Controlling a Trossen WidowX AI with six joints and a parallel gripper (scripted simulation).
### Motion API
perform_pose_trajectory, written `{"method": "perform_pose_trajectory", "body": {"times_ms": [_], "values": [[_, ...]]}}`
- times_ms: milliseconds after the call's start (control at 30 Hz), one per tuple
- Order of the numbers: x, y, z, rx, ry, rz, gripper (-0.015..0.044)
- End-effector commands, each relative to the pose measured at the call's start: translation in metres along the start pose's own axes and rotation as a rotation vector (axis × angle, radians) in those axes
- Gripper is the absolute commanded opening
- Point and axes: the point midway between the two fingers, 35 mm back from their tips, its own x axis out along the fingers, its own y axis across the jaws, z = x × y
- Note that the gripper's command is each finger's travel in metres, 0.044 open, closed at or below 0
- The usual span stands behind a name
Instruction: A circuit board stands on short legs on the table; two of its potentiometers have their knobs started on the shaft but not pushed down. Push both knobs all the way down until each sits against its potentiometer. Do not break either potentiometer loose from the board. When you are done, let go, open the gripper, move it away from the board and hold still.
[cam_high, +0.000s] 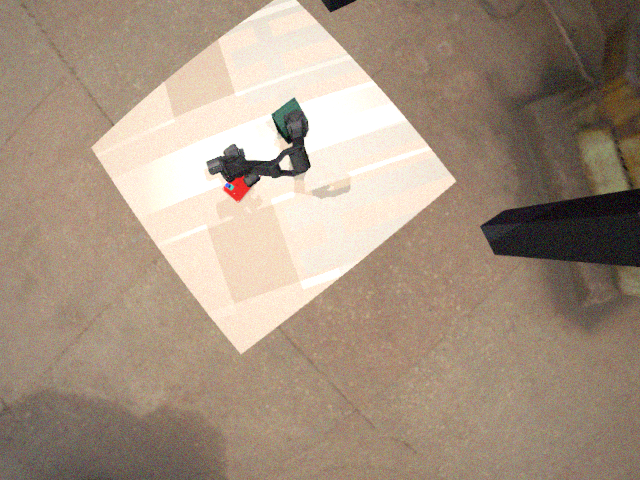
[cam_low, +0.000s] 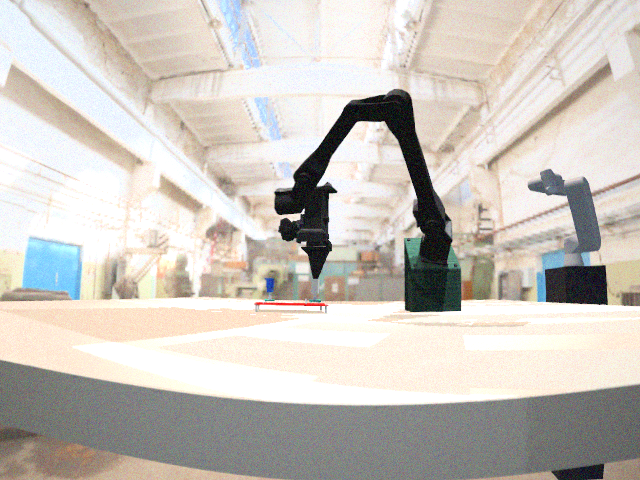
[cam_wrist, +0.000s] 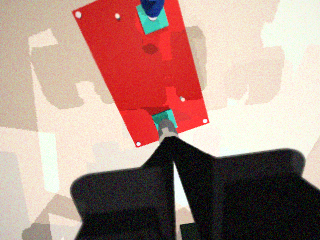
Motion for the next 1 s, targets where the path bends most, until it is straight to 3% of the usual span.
{"method": "perform_pose_trajectory", "body": {"times_ms": [0, 967], "values": [[0.0004, 0.0007, 0.0000, 0.003, 0.000, 0.003, 0.0000], [0.0032, 0.0007, 0.0000, 0.003, 0.000, 0.003, 0.0000]]}}
